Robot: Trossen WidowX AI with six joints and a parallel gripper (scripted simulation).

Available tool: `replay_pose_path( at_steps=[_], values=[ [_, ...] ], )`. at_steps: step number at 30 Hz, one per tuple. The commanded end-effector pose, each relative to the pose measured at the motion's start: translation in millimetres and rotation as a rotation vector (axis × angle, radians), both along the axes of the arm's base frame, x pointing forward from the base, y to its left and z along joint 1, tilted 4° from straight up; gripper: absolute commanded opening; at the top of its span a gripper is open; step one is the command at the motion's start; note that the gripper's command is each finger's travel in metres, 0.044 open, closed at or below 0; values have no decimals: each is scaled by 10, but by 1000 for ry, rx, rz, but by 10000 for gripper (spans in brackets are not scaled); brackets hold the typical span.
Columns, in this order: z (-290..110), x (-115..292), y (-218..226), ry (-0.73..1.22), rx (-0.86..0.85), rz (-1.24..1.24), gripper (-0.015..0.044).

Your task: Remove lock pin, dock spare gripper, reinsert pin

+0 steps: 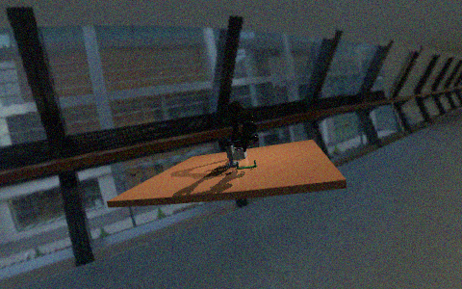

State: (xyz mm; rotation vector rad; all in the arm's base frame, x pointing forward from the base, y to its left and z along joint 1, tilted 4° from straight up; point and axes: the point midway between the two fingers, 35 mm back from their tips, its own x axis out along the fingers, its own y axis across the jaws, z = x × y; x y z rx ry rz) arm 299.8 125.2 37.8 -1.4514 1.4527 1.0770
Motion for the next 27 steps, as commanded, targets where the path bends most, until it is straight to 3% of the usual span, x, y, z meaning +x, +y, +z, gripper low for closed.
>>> replay_pose_path(
  at_steps=[1,9,18,27],
  values=[
    [40,-113,-5,-9,9,0,0],
    [-14,-208,-25,-7,10,2,0],
    [-450,-218,-52,4,13,7,0],
    [-477,-210,-82,-2,14,7,0]
  ],
)
